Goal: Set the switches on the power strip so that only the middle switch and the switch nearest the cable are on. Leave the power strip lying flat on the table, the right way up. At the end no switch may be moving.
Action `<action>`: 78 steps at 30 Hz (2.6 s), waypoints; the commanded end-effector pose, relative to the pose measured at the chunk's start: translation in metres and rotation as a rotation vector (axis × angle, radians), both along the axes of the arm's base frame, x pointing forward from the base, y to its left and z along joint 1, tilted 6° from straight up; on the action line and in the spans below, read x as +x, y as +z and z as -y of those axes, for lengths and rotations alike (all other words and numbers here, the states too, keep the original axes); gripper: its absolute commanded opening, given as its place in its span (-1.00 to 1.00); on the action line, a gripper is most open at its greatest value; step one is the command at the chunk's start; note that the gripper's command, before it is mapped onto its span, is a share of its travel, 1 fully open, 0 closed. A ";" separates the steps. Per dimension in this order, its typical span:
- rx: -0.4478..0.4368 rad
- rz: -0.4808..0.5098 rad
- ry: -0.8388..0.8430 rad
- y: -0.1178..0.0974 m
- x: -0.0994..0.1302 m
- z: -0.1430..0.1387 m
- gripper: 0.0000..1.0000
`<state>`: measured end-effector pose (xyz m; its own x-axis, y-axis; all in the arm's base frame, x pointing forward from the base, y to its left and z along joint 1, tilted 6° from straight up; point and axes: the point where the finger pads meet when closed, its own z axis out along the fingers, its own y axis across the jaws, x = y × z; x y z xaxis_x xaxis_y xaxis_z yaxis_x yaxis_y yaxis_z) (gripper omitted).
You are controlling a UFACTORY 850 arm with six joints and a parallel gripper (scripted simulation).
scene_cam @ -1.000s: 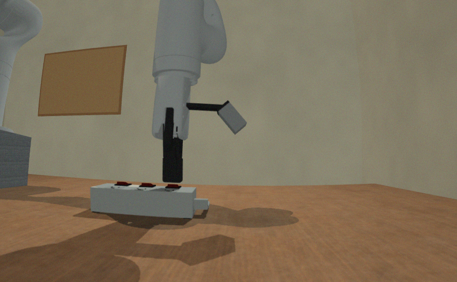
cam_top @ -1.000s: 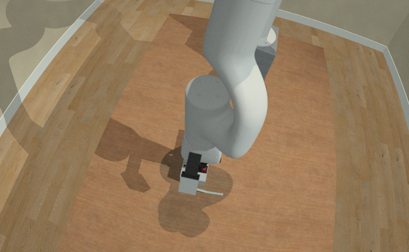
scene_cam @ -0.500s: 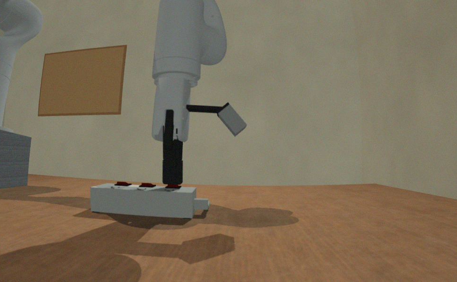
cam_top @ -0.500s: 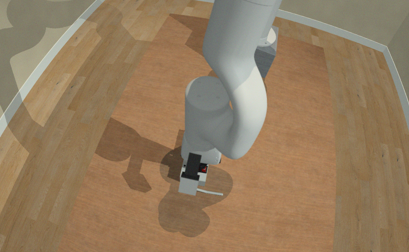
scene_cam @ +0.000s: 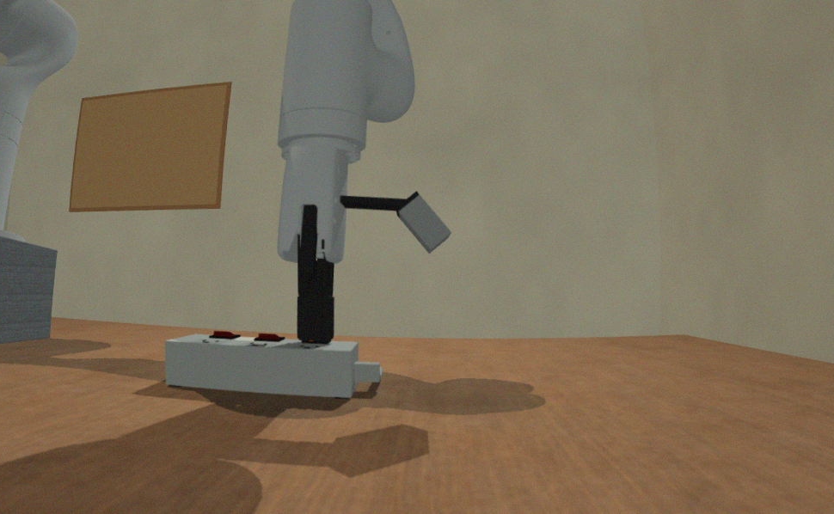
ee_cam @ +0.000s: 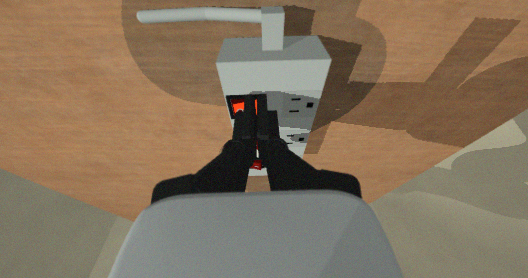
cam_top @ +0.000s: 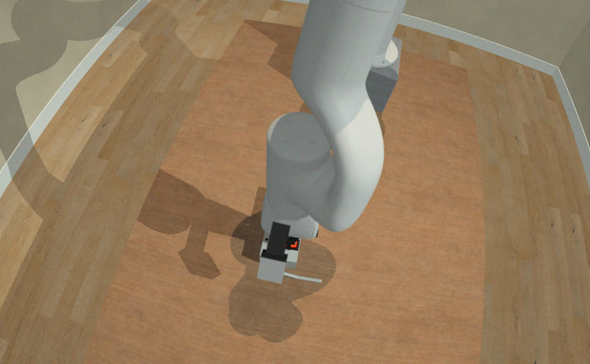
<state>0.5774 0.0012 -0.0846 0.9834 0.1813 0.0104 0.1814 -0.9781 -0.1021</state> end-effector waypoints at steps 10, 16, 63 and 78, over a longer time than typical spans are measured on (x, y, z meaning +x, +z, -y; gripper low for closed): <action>0.000 0.001 0.000 -0.001 0.000 0.000 -1.00; 0.000 0.001 0.000 -0.001 0.000 0.000 -1.00; 0.000 0.001 0.000 0.039 -0.003 0.004 -1.00; -0.006 -0.001 0.001 0.051 -0.045 0.013 -1.00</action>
<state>0.5320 -0.0117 -0.0342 0.9833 0.1820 0.0053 0.1817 -0.9786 -0.0966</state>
